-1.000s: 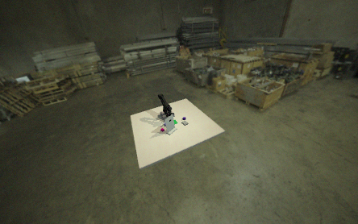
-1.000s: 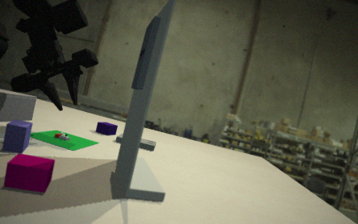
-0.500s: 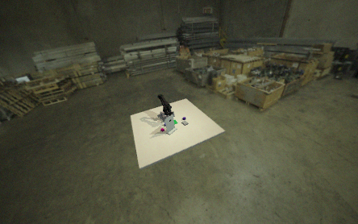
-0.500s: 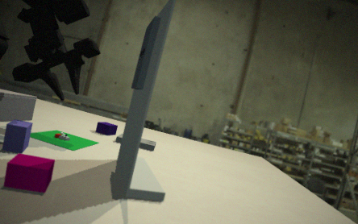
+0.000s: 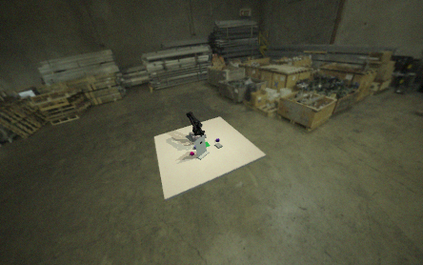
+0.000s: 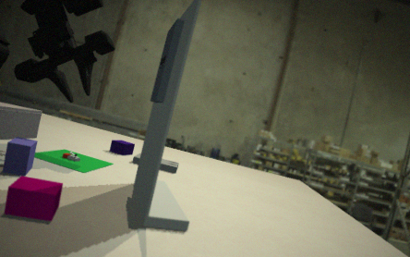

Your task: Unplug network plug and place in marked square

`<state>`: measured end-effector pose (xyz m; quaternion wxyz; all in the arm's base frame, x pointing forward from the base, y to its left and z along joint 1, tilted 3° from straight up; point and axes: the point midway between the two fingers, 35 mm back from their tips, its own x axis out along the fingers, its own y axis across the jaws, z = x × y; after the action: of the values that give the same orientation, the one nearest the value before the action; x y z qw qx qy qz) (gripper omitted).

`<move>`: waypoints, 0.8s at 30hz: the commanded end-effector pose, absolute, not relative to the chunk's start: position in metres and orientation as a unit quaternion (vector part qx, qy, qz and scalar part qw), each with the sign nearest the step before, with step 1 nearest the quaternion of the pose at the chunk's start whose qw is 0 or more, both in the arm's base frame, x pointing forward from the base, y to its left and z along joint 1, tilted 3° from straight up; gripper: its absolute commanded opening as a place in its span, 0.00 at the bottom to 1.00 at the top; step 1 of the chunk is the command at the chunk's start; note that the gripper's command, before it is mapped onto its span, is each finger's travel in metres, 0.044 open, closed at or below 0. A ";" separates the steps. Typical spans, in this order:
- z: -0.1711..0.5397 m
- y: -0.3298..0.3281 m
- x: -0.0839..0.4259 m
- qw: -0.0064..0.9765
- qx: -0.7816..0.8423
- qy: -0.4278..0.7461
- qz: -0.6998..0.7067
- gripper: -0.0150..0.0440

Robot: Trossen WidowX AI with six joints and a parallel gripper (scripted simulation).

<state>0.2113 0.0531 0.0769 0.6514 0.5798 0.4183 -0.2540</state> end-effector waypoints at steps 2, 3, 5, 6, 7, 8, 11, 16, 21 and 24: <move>0.079 0.053 0.212 0.651 0.580 0.418 -0.254 0.52; 0.081 0.053 0.212 0.651 0.580 0.418 -0.254 0.52; 0.087 0.053 0.213 0.652 0.580 0.418 -0.254 0.52; 0.090 0.054 0.214 0.652 0.580 0.418 -0.253 0.52; 0.094 0.054 0.214 0.652 0.580 0.418 -0.253 0.52; 0.097 0.054 0.215 0.652 0.580 0.418 -0.253 0.52; 0.106 0.054 0.216 0.652 0.580 0.418 -0.253 0.52; 0.121 0.054 0.218 0.652 0.580 0.418 -0.252 0.52; 0.136 0.054 0.218 0.652 0.580 0.418 -0.252 0.52; 0.145 0.053 0.218 0.652 0.580 0.418 -0.251 0.52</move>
<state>0.2175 0.0529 0.1345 0.6514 0.5801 0.4173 -0.2549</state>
